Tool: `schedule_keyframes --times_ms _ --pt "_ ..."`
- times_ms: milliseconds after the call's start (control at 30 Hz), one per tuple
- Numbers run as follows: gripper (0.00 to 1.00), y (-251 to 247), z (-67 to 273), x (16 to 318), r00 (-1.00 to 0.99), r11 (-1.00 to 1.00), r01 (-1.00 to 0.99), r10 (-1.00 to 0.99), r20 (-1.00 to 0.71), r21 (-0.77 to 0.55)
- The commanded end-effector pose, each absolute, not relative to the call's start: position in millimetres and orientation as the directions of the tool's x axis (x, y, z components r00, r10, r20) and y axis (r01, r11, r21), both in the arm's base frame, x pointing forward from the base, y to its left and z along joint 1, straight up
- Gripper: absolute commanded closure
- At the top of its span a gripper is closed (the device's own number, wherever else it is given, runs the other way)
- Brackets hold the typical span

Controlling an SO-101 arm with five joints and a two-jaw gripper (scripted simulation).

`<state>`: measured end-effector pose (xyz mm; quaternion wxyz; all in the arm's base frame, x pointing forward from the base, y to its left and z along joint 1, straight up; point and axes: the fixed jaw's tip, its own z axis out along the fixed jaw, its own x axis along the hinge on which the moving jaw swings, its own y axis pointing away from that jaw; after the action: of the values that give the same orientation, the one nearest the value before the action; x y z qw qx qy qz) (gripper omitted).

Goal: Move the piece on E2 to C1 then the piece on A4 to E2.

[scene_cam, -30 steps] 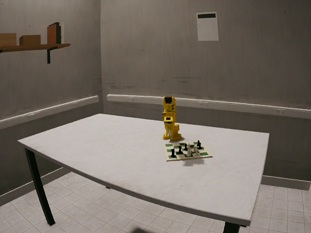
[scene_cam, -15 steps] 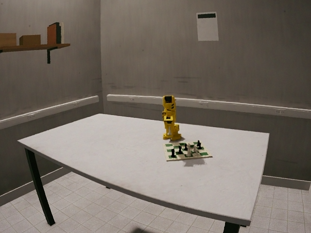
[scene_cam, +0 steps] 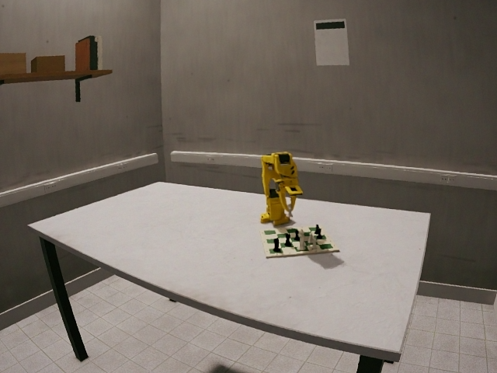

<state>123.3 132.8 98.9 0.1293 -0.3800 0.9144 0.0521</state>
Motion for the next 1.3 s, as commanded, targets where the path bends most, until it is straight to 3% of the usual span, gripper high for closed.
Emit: schedule_keyframes --times_ms 0,467,1267 --pt "1.0 170.5 100.8 121.5 -0.575 0.6 -0.8 -0.768 -0.282 -0.004" --pt "1.0 239.0 102.8 111.6 -0.421 0.441 -0.898 -0.86 -0.288 -0.003" --pt "1.0 243.1 99.8 110.7 -0.413 0.432 -0.902 -0.864 -0.288 -0.003"
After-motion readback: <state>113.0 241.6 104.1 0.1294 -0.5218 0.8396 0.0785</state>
